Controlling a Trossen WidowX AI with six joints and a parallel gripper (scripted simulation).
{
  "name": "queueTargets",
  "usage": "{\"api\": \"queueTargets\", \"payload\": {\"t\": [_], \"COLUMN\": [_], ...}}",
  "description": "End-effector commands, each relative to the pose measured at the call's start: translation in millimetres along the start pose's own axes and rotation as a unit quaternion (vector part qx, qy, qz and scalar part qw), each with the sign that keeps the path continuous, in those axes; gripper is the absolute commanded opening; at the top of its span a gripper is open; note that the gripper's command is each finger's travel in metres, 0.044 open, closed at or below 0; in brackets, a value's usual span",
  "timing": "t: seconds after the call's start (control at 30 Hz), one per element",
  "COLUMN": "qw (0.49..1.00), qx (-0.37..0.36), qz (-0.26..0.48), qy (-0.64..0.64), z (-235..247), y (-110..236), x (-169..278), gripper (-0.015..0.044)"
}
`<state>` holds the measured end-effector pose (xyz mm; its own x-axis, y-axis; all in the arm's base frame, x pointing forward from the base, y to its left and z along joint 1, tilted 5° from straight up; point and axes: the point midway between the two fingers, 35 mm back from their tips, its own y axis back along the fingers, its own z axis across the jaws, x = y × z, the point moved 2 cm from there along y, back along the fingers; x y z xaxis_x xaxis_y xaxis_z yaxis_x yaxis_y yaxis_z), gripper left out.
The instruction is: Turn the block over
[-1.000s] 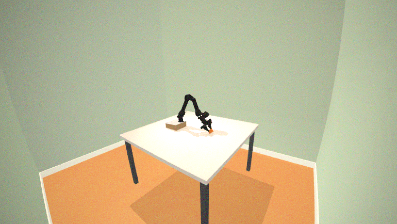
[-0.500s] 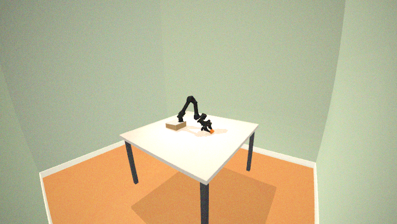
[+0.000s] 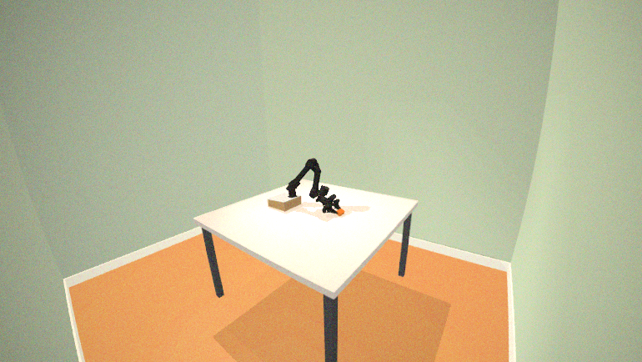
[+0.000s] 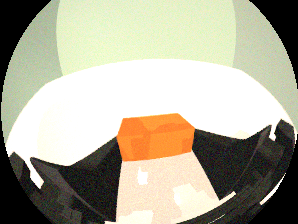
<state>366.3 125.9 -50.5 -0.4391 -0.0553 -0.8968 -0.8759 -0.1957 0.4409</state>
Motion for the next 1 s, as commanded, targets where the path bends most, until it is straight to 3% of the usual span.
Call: {"api": "queueTargets", "payload": {"t": [0.0,0.5,0.97], "qw": [1.0,1.0,1.0], "qx": [0.002,0.002,0.002], "qz": [-0.014,-0.019,-0.019], "qy": [0.001,0.001,0.001], "z": [-0.8,-0.8,-0.8], "y": [2.6,3.5,3.5], "x": [-1.8,-3.2,-3.2], "gripper": [0.0,0.0,0.0368]}}
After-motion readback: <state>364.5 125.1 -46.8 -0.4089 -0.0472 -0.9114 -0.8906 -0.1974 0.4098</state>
